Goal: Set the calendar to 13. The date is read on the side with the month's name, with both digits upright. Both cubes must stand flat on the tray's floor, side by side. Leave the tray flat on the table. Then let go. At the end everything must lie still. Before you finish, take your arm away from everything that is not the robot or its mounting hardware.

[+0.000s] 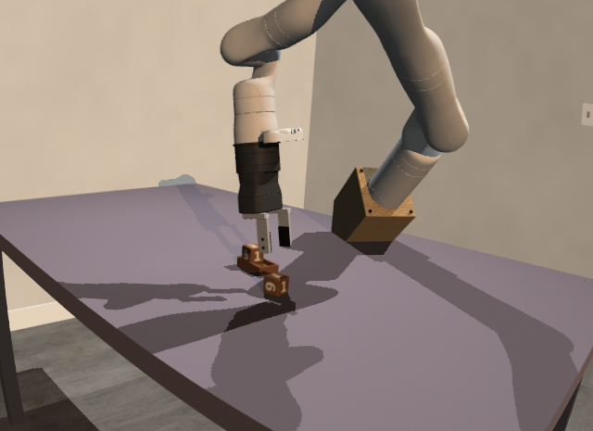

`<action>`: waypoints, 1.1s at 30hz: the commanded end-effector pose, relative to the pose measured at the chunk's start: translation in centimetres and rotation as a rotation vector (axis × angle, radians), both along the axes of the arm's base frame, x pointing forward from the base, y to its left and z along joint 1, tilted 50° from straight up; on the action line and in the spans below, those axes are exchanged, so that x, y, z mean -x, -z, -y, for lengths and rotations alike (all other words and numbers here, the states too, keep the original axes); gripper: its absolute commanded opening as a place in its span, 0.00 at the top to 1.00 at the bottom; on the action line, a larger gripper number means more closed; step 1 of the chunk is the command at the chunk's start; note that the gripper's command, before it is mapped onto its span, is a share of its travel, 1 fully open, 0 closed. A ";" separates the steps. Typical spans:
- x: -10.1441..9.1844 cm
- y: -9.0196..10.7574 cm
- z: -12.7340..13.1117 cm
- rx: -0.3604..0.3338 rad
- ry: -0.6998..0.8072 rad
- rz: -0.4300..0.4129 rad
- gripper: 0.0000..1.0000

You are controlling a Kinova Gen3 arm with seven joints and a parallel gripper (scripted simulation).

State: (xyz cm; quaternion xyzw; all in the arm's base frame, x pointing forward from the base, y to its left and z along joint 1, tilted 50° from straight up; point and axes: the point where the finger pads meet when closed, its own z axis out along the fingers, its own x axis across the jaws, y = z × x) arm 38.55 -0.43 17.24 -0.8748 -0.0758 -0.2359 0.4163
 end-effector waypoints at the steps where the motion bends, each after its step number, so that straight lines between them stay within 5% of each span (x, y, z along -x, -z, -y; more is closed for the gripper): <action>1: 0.0 -0.9 -0.6 0.046 0.010 0.014 0.00; 12: 0.2 -1.1 -0.5 0.143 0.071 0.011 0.00; 33: 0.2 -1.1 -0.5 0.146 0.073 0.010 0.00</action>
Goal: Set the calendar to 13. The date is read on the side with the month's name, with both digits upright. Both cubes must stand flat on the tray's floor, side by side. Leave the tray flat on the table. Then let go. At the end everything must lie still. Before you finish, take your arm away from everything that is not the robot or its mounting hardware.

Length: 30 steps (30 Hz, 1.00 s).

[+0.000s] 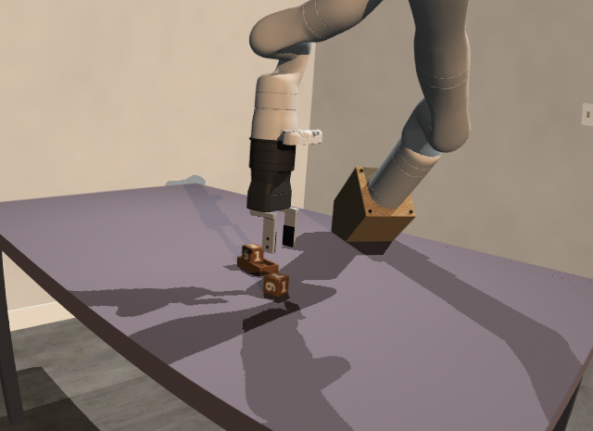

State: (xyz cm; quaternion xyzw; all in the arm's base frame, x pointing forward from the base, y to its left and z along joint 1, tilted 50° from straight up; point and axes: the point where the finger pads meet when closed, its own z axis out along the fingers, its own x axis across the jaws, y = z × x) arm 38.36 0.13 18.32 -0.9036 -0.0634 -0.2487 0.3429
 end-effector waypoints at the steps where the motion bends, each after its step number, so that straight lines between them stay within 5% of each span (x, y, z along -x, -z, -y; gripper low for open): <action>1: 0.0 0.0 0.1 0.001 0.001 0.001 0.00; 30: -0.2 -0.2 0.0 -0.045 0.074 -0.074 0.00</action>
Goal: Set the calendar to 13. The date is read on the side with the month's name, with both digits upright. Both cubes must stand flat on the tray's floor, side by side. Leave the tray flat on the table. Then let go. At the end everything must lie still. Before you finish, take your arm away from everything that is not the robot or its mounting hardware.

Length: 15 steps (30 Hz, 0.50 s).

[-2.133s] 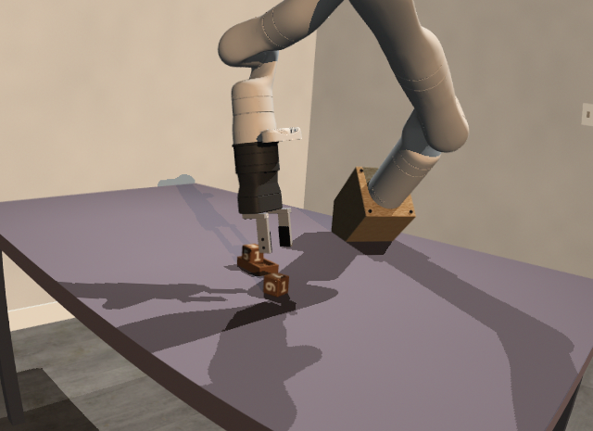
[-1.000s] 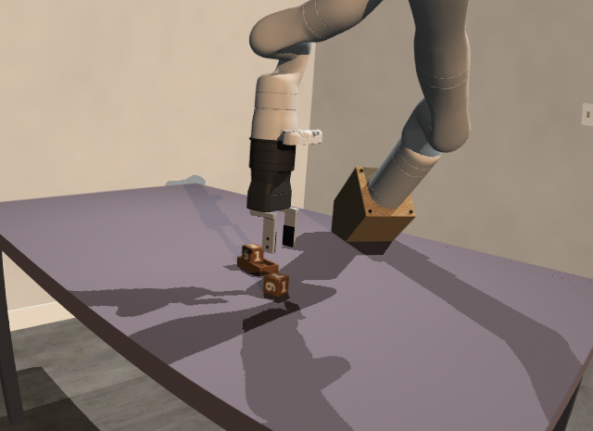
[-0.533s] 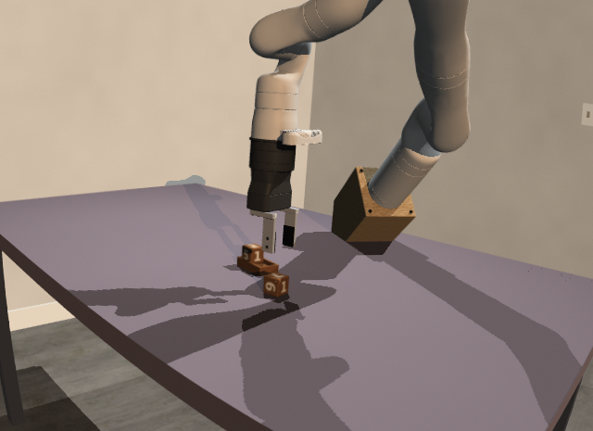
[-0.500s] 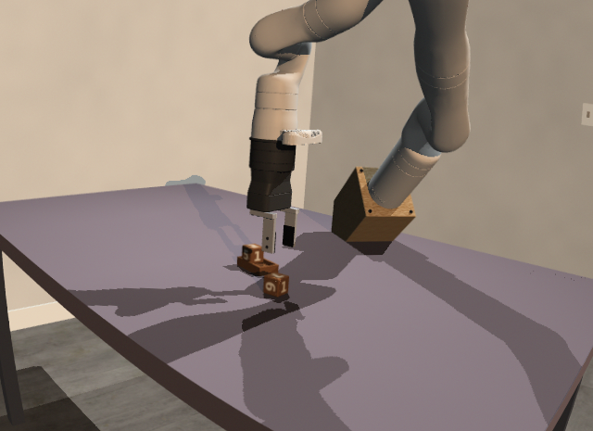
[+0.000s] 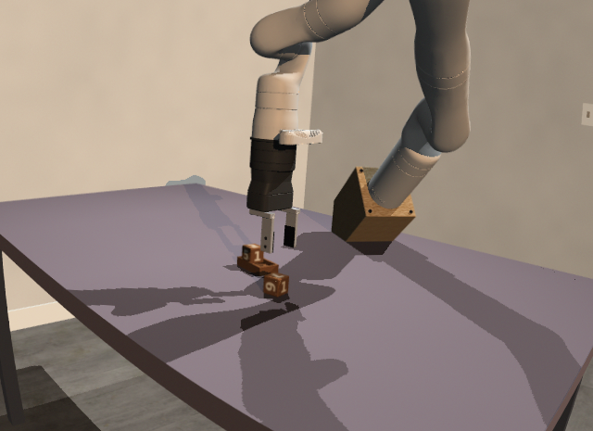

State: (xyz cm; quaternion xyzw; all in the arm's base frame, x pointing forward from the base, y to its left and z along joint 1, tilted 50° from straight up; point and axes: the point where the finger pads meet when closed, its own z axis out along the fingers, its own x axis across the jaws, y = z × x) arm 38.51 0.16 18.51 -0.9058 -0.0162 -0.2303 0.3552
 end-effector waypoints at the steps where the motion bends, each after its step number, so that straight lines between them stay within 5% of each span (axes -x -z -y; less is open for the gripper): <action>1: 0.0 -0.1 0.0 -0.008 0.014 -0.014 0.00; 15: -0.3 -0.4 -0.1 -0.086 0.138 -0.143 0.00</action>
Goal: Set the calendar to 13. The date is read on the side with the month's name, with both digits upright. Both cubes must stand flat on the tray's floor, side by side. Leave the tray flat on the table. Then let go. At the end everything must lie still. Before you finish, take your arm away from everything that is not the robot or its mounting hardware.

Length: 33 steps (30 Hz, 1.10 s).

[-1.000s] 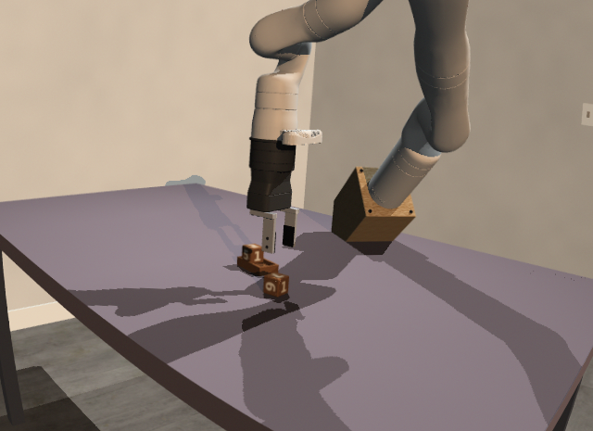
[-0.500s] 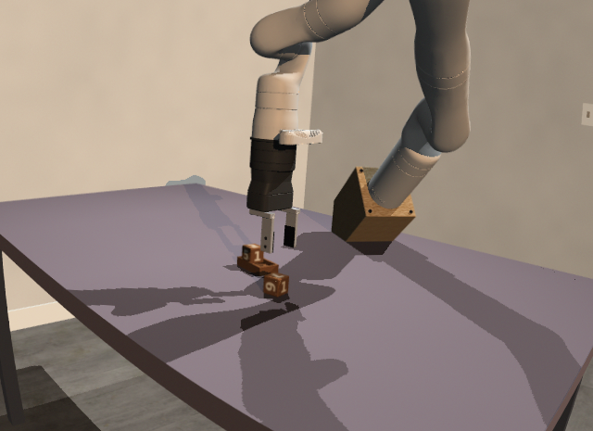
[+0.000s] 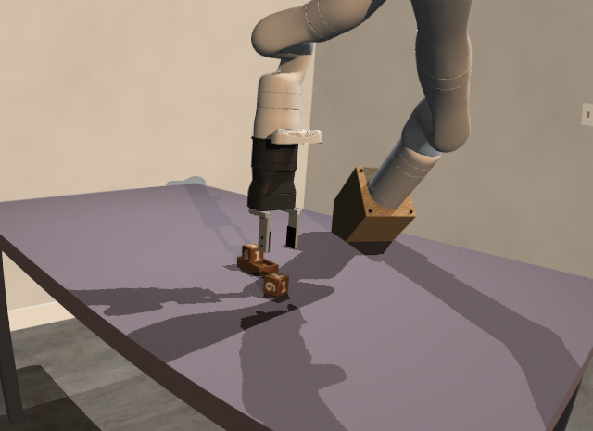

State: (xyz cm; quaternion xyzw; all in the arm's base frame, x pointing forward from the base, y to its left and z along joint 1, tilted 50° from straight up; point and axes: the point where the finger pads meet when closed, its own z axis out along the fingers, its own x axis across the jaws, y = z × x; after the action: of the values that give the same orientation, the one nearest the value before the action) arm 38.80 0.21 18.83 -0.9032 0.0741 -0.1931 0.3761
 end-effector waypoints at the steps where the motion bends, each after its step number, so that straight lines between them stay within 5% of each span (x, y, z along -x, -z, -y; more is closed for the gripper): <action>1: -0.1 -0.1 0.0 -0.014 0.024 -0.025 0.00; 33: -1.1 -0.8 0.3 -0.340 0.547 -0.560 0.00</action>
State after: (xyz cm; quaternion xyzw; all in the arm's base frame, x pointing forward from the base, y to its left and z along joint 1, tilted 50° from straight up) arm 39.86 -0.15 19.50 -0.7983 0.4303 -0.0246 0.4207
